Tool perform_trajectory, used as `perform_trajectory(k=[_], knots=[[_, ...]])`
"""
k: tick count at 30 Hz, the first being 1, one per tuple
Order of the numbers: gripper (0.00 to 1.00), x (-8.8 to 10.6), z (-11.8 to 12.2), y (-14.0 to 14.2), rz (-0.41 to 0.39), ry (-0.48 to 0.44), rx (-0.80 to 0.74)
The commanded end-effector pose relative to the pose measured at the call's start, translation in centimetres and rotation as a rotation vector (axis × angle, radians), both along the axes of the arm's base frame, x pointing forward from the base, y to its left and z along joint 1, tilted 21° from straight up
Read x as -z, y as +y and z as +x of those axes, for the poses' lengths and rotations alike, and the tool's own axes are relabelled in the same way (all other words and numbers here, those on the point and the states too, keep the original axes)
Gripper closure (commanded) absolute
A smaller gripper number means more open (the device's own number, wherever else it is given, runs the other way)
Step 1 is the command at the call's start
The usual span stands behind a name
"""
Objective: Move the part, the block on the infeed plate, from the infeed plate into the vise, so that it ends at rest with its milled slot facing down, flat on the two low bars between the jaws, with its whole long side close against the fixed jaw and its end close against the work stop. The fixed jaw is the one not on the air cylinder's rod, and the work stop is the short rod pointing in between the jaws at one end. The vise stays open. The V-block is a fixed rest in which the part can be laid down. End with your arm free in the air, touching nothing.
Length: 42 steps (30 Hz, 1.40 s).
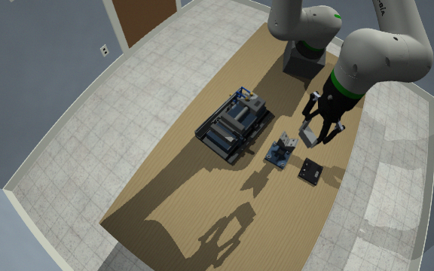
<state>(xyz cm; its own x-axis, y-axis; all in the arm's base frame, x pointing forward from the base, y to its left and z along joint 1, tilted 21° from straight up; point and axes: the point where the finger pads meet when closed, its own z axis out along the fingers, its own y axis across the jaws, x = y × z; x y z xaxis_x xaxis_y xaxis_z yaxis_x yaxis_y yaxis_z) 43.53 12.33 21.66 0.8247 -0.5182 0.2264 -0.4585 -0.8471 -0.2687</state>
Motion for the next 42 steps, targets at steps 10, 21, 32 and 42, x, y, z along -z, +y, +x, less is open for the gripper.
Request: perform_trajectory(k=[10,21,32,42], knots=[[1.0,0.1,0.0,-1.6,0.114,0.034,0.341],[1.0,0.2,0.0,-2.6,0.19,0.058,0.552],[1.0,0.3,0.0,-3.6,0.264,0.082,0.753],[1.0,0.3,-0.1,-4.1,0.302,0.094,0.858]])
